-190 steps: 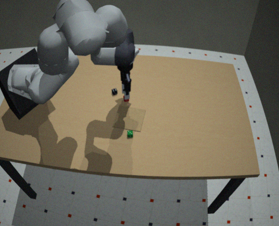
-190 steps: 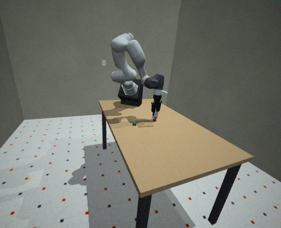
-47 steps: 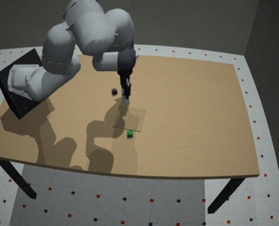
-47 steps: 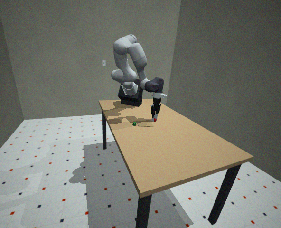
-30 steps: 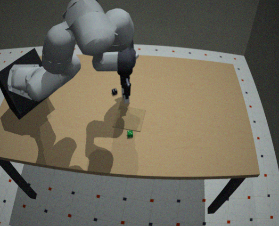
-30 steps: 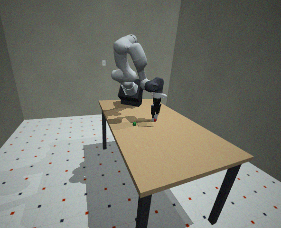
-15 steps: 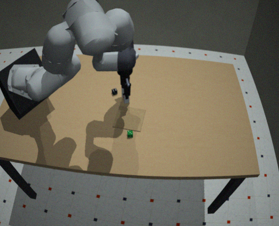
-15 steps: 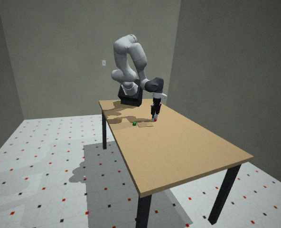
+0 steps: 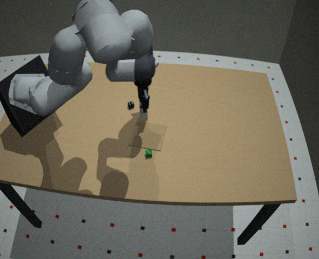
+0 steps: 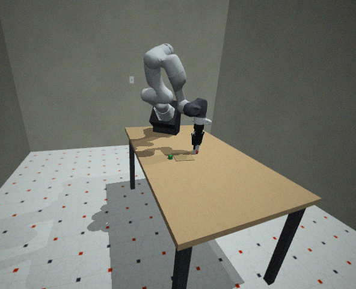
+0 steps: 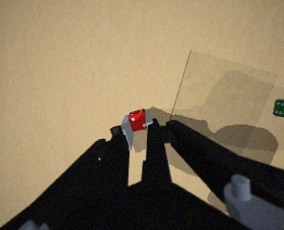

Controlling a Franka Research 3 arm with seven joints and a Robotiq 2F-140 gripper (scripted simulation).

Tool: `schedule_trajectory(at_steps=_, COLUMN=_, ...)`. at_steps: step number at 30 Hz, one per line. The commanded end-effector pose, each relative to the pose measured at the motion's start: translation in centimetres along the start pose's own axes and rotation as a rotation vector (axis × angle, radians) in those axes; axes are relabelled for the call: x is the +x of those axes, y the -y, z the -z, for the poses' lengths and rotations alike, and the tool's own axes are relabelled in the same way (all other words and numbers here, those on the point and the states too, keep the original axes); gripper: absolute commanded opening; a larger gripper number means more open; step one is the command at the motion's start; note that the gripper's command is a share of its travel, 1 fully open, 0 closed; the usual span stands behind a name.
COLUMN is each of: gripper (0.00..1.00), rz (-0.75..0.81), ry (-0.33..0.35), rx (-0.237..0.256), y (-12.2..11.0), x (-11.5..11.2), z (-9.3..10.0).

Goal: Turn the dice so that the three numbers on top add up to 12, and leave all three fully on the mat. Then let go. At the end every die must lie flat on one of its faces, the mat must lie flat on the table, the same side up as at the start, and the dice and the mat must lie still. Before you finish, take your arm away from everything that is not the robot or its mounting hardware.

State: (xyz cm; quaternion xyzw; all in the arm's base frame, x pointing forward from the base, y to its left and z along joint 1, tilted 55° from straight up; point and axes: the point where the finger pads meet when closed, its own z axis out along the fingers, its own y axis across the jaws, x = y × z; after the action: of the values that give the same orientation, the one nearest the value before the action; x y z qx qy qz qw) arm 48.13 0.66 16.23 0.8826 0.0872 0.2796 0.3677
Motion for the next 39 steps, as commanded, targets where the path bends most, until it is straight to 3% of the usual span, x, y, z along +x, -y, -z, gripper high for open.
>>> schedule_trajectory(at_steps=1, gripper=0.13, rz=-0.006, ry=-0.003, rx=0.002, y=0.0, x=0.2, z=0.0)
schedule_trajectory(at_steps=24, gripper=0.13, rz=-0.006, ry=-0.003, rx=0.002, y=0.0, x=0.2, z=0.4)
schedule_trajectory(at_steps=32, gripper=0.13, rz=-0.006, ry=-0.003, rx=0.002, y=0.0, x=0.1, z=3.6)
schedule_trajectory(at_steps=34, gripper=0.13, rz=-0.006, ry=-0.003, rx=0.002, y=0.0, x=0.1, z=3.6)
schedule_trajectory(at_steps=39, gripper=0.13, rz=-0.006, ry=-0.003, rx=0.002, y=0.0, x=0.1, z=6.7)
